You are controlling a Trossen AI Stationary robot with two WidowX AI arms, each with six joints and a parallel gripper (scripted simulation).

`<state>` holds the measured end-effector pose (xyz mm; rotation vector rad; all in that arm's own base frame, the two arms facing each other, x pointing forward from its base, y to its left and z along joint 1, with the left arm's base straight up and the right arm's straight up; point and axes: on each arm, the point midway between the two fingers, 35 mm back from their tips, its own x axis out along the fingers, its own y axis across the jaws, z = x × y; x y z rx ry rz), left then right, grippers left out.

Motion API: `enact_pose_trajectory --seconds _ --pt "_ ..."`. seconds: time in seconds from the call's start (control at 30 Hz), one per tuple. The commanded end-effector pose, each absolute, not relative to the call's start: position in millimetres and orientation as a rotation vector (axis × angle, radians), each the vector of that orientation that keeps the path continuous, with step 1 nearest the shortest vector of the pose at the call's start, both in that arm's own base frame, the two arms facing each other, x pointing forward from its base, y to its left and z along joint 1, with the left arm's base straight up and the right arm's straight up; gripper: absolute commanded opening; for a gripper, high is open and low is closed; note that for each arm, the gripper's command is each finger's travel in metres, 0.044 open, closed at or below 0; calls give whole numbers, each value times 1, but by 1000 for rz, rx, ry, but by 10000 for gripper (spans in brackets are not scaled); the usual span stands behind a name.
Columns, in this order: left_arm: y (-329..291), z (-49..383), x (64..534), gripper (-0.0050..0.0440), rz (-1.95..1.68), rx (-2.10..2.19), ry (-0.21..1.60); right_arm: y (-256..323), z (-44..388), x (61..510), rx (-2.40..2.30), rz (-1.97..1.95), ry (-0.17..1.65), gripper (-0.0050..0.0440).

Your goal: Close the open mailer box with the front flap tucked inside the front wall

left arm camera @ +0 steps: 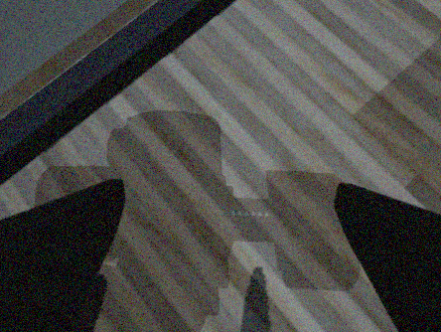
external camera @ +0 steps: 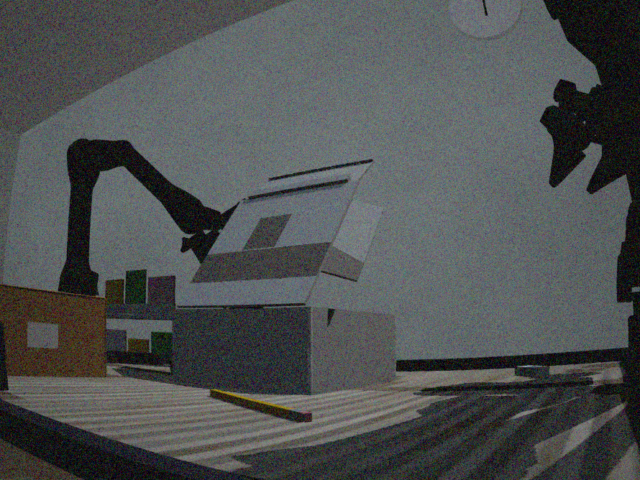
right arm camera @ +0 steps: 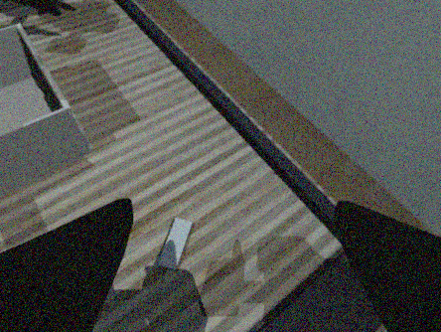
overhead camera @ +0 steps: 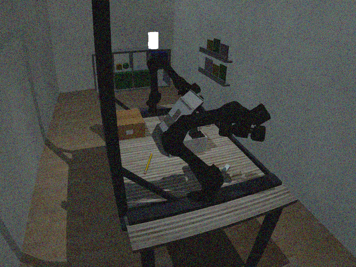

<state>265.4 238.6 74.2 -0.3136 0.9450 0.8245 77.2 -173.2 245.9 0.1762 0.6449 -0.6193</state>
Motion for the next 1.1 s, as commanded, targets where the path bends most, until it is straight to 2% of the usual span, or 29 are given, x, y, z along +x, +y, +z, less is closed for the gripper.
enact_pose_trajectory --seconds 0.0,0.33,0.4,0.8,1.07 --pt "236 96 269 400 815 -296 891 -168 262 83 138 -618 632 400" --pt "186 185 261 400 654 -228 799 -133 307 123 110 -486 626 400" --pt "186 185 261 400 654 -228 799 -133 307 123 110 -486 626 400" --pt "102 310 239 400 404 -133 680 -96 352 163 88 -344 620 400" --pt "68 357 235 400 300 -98 650 -77 377 185 72 -274 612 400"
